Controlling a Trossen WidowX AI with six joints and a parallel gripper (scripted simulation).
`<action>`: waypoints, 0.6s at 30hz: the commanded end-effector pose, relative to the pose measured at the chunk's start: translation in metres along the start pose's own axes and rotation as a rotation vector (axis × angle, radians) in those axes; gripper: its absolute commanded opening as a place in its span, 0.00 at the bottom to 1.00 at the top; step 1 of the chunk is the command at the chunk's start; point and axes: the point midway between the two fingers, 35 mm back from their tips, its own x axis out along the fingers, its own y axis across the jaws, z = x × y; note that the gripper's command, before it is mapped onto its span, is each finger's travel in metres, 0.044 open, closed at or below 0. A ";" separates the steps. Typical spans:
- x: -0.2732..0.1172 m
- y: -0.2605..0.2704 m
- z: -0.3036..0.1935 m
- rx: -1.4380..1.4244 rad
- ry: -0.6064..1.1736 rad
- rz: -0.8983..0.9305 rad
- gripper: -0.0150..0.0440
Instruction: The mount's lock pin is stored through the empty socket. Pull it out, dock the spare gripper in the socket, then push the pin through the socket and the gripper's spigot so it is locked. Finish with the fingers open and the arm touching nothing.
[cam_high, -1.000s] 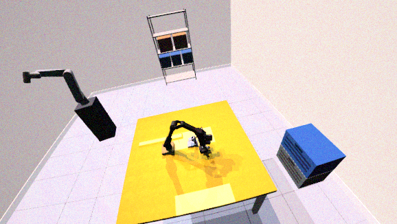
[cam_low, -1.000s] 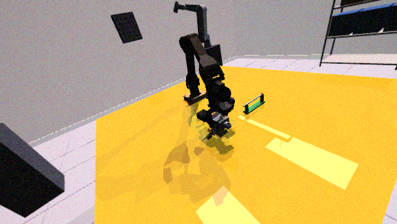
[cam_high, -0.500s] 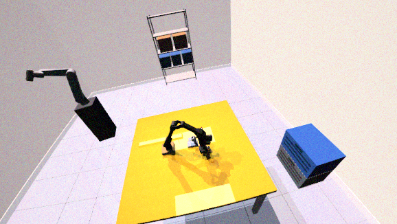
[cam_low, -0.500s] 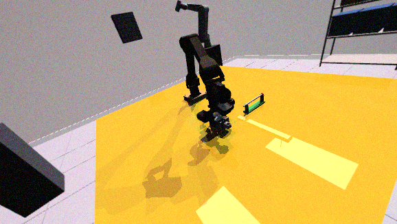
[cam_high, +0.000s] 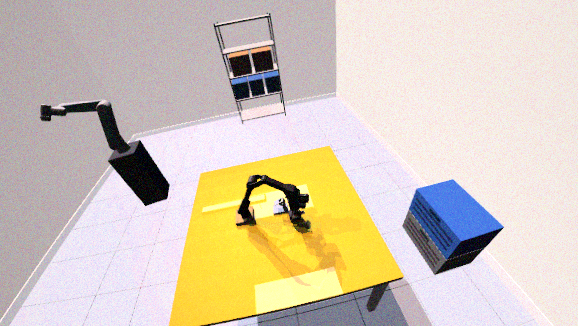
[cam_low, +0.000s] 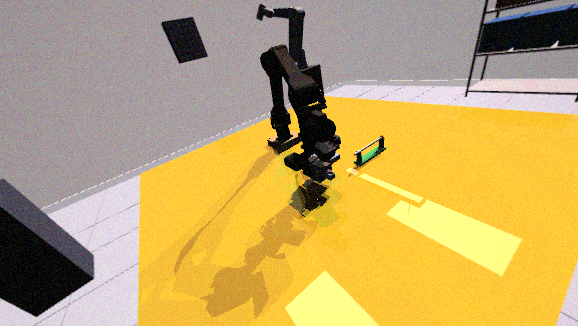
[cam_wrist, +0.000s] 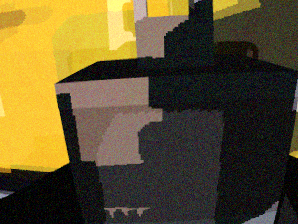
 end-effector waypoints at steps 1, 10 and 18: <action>-0.022 -0.001 0.003 -0.004 -0.028 -0.011 0.25; -0.017 0.001 0.002 0.099 -0.022 -0.007 0.25; -0.021 0.004 0.002 0.274 -0.029 -0.006 0.25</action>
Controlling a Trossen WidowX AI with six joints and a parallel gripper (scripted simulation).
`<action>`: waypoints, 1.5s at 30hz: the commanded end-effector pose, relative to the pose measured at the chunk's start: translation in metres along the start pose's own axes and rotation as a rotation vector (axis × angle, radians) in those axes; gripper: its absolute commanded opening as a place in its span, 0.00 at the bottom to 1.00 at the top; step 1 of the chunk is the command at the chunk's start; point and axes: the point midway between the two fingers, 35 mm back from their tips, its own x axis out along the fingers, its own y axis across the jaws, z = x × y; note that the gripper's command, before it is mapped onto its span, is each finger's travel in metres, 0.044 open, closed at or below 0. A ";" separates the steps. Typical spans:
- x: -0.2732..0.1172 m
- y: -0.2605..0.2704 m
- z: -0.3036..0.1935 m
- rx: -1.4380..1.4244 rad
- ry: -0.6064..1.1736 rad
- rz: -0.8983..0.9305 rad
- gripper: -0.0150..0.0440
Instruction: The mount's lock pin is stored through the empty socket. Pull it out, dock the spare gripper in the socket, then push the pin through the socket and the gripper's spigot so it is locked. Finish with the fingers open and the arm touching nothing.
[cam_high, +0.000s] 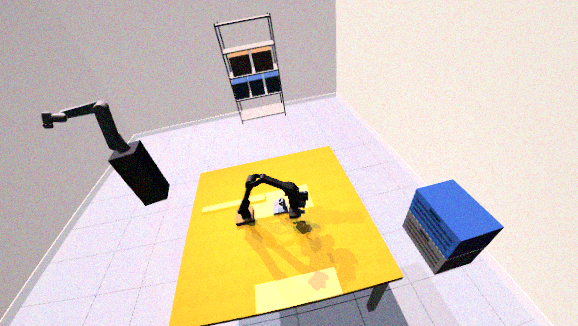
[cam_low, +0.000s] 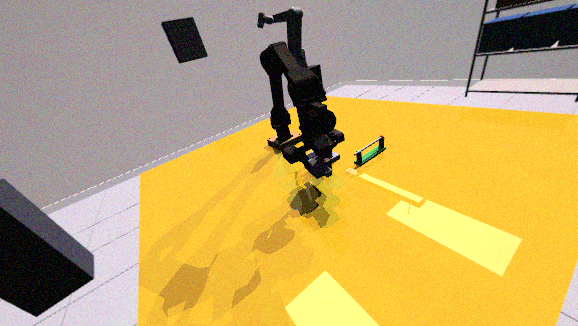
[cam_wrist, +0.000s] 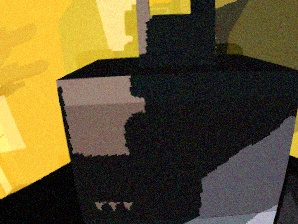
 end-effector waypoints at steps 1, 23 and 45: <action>-0.005 0.001 0.000 0.071 -0.011 -0.001 0.25; 0.034 0.002 -0.001 0.074 -0.011 -0.001 0.25; 0.040 0.002 -0.001 0.070 -0.007 0.000 0.97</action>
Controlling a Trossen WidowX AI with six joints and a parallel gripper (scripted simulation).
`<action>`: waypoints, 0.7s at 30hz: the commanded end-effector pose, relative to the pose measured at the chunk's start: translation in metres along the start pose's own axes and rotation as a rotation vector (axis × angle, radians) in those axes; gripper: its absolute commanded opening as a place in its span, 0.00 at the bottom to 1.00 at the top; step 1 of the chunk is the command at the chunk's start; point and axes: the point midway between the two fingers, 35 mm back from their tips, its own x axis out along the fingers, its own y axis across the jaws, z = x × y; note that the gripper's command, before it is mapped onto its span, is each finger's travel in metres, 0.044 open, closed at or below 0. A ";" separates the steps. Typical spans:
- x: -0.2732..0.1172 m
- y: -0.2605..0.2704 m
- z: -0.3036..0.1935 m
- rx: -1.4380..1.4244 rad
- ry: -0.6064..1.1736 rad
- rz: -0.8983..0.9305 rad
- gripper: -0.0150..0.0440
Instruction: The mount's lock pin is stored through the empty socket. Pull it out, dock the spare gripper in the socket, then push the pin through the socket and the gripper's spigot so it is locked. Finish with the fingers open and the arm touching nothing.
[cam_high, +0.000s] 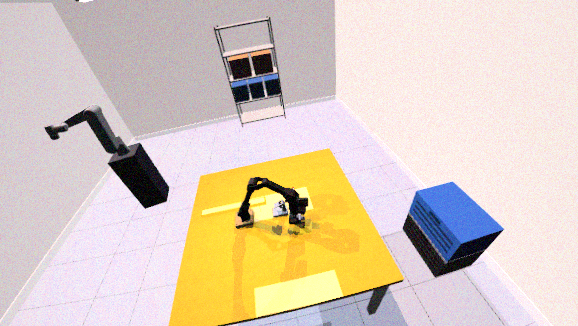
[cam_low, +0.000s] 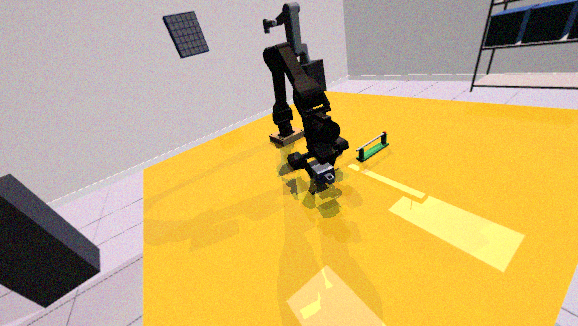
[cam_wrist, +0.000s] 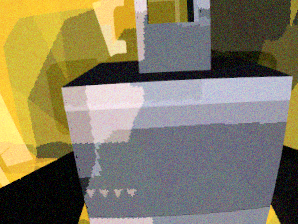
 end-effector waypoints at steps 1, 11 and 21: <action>-0.001 0.000 0.000 0.000 -0.003 -0.001 1.00; -0.019 0.000 -0.003 0.000 0.012 0.000 1.00; -0.036 0.000 -0.005 0.000 0.027 0.000 1.00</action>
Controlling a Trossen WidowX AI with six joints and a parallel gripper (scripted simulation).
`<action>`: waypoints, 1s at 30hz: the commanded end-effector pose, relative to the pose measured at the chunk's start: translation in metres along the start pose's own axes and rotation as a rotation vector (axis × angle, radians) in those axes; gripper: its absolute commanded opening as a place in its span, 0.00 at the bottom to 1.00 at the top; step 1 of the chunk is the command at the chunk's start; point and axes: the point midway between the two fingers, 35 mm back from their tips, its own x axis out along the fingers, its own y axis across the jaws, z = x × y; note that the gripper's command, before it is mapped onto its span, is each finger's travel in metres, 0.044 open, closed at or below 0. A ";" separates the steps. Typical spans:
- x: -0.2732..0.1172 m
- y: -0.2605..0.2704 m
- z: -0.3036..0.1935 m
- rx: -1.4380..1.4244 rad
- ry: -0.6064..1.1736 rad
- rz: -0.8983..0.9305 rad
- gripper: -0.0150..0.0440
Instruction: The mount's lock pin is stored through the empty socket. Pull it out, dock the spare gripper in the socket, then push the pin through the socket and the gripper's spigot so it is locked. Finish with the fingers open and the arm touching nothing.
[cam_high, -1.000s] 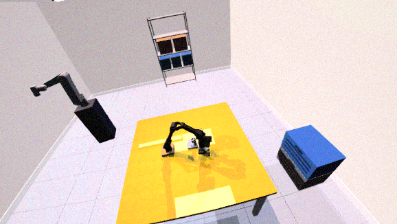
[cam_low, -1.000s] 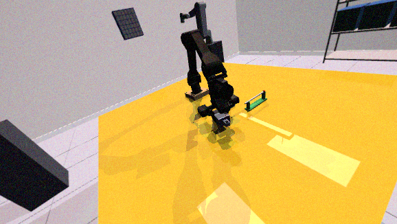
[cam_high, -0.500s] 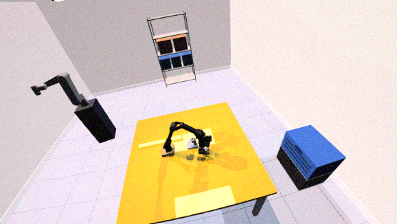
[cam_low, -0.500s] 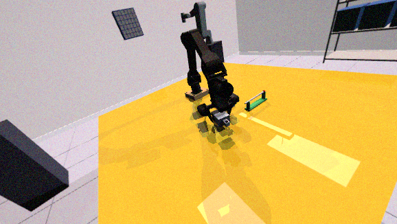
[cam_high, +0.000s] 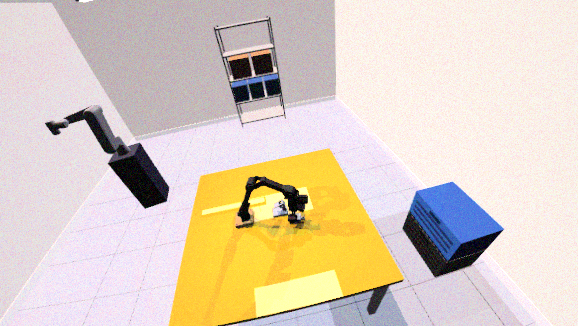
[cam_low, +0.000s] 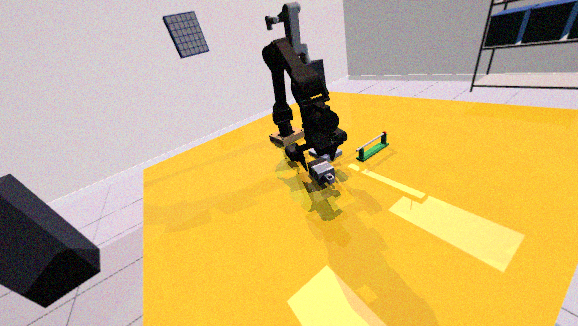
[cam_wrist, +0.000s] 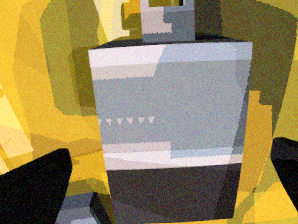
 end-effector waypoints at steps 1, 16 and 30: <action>-0.010 0.000 0.000 0.000 -0.003 0.000 1.00; -0.018 0.000 -0.003 0.000 0.015 0.000 1.00; -0.029 0.000 -0.002 0.000 0.015 0.000 1.00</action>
